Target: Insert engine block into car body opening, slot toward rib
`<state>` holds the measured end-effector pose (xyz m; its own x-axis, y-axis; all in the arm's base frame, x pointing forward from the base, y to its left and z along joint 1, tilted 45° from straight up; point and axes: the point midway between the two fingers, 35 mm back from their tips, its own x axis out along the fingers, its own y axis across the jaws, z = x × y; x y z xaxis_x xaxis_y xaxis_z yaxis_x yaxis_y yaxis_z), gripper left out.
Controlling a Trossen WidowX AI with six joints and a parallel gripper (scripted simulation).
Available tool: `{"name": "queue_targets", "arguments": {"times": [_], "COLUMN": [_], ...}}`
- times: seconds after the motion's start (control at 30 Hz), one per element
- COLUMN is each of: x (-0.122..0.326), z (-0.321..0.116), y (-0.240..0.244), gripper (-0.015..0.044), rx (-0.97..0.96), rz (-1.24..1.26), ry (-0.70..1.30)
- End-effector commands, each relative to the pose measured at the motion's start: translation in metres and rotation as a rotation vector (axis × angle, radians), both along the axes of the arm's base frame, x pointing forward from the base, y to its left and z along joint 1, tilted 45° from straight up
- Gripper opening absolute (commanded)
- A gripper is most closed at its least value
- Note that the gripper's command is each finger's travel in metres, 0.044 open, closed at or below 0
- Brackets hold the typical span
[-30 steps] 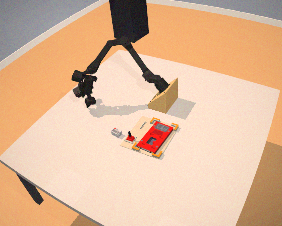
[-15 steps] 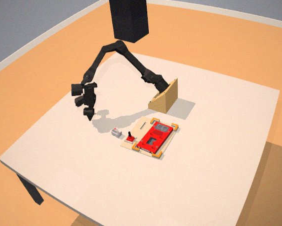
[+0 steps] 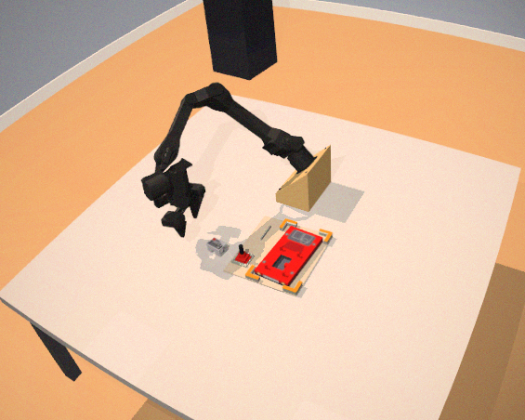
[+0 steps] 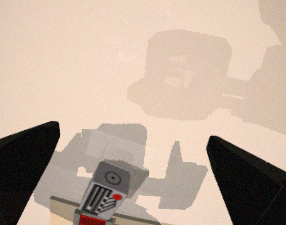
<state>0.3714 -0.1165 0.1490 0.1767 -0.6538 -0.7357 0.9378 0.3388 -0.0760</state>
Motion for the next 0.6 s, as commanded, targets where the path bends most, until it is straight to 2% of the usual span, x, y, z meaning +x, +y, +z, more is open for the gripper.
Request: {"name": "queue_targets", "arguments": {"times": [0.0,0.2,0.57], "x": [0.003,-0.007,-0.007], "z": [-0.017,-0.034,-0.035], "y": [0.057,0.107,0.109], "gripper": [0.044,0.044,0.044], "rx": [0.019,0.002,0.001], "rz": [-0.153,-0.291,-0.295], "ry": [-0.092,-0.189,-0.193]}}
